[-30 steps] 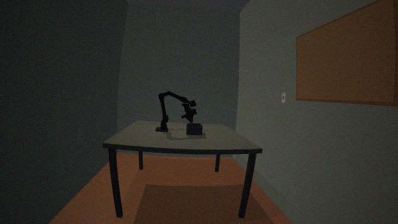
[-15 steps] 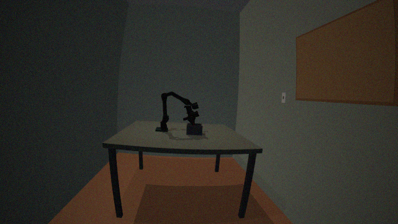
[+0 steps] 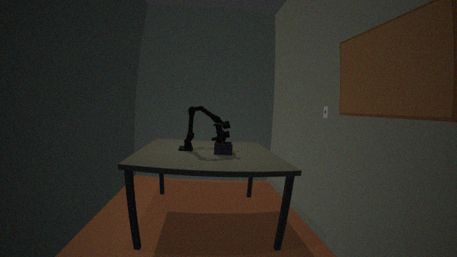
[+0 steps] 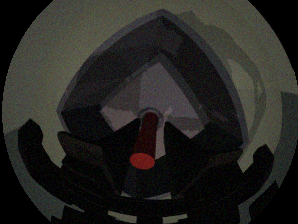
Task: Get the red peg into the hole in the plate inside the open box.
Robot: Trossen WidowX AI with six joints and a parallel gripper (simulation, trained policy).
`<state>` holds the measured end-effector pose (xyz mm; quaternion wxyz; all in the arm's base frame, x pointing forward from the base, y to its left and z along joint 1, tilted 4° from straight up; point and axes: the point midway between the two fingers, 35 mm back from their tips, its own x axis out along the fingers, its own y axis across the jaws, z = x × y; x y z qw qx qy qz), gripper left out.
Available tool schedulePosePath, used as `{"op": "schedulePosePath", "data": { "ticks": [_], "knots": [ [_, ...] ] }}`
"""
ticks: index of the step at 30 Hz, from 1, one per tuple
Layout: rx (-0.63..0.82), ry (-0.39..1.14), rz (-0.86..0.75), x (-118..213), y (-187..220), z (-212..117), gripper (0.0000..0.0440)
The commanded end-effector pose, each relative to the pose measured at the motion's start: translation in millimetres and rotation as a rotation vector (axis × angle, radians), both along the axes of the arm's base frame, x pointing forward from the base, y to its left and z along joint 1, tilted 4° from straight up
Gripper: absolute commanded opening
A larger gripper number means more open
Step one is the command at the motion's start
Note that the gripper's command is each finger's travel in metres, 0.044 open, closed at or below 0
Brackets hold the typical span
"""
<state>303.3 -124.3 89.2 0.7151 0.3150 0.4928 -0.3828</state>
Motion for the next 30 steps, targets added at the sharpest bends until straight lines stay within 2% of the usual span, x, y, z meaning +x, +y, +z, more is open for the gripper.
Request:
{"op": "schedulePosePath", "data": {
  "ticks": [1,14,30],
  "knots": [
    [0.007,0.035,0.022,1,-1,-4,0.0161],
    [-0.007,0.078,0.103,25,-9,12,0.0131],
    [0.001,0.151,0.174,40,-24,13,0.0123]
  ]
}}
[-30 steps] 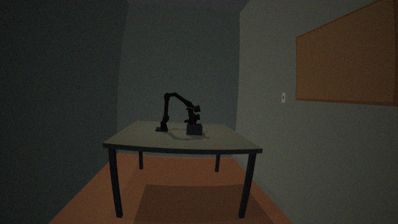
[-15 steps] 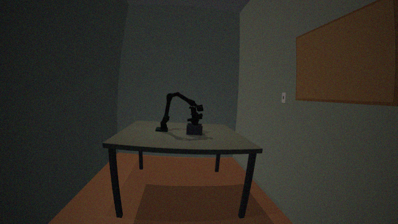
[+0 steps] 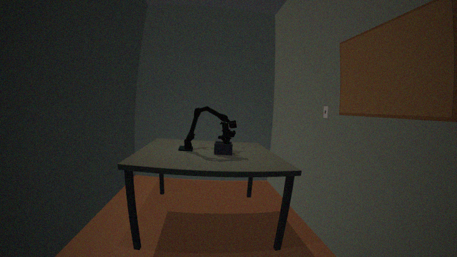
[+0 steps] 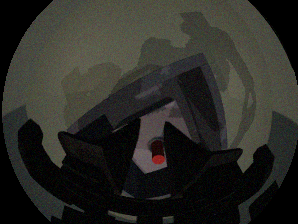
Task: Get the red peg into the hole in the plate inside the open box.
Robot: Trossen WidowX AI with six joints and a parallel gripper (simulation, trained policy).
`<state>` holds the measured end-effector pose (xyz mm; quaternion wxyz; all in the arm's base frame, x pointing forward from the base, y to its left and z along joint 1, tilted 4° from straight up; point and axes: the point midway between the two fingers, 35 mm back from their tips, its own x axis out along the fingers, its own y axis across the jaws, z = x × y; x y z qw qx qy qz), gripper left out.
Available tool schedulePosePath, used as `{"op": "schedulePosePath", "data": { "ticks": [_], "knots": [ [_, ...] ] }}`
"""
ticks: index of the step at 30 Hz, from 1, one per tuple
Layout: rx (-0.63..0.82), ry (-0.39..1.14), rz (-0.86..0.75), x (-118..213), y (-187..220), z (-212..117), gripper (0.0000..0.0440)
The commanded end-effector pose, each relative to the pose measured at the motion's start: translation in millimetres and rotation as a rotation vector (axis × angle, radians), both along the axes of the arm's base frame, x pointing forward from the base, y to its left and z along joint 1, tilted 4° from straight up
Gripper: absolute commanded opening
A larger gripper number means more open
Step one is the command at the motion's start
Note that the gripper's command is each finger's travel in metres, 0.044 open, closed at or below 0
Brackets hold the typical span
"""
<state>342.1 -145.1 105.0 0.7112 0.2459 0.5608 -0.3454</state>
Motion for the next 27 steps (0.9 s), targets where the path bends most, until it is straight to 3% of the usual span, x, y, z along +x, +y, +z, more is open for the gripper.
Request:
{"op": "schedulePosePath", "data": {
  "ticks": [1,27],
  "knots": [
    [0.009,0.026,0.015,2,-4,-4,0.0123],
    [0.039,0.095,0.036,3,-33,-8,0.0123]
  ]
}}
